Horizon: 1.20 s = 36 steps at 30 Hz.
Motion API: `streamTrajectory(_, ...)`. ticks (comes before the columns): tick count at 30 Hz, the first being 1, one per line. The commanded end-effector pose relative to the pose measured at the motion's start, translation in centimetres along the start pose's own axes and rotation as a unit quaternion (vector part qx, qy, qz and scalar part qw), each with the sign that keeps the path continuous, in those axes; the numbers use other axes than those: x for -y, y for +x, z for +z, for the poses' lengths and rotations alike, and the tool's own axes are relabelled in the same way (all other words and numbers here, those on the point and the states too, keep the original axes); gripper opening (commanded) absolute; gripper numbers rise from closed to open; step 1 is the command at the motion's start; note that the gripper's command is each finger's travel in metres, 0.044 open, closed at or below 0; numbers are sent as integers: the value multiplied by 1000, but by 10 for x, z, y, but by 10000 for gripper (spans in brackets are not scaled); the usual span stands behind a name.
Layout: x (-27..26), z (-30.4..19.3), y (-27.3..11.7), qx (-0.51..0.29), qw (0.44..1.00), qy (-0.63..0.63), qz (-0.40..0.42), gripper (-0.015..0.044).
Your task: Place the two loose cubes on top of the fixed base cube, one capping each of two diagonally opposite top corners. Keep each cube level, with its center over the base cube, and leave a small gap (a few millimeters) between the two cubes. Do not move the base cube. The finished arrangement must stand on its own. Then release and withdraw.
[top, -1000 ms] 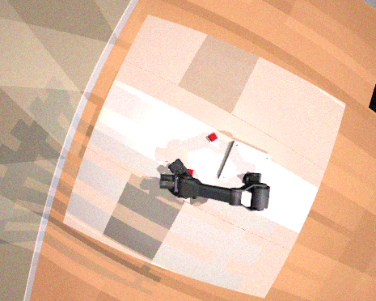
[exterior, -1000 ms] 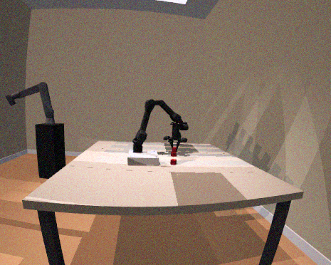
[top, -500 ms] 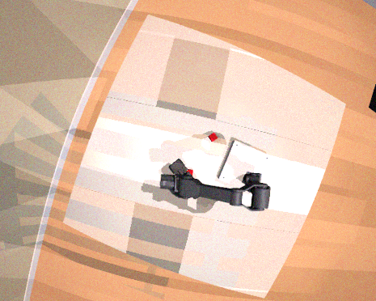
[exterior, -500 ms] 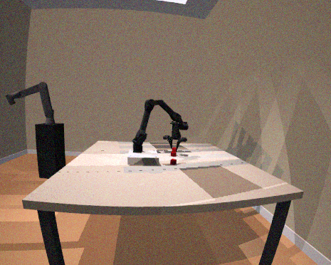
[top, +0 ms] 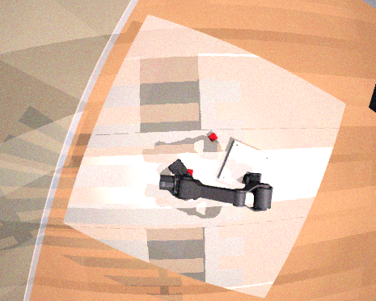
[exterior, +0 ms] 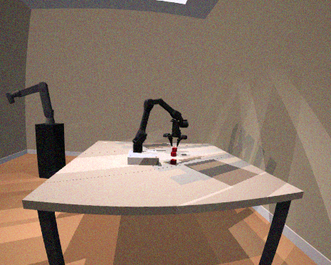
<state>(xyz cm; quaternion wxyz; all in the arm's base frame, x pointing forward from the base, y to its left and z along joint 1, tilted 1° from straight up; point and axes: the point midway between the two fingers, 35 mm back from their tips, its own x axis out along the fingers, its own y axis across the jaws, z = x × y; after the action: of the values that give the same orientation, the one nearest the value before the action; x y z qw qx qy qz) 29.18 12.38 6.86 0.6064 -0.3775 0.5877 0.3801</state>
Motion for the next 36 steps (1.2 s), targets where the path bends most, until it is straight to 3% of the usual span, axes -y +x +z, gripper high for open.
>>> streamTrajectory(1,2,2,-8,5,1000,0,-4,205)
streamTrajectory(6,2,2,-8,5,1000,0,-4,205)
streamTrajectory(9,9,-9,-8,2,1000,1,-2,265)
streamTrajectory(22,59,-107,-28,-2,1000,14,-5,265)
streamTrajectory(36,70,-216,-50,-5,1000,26,-7,265)
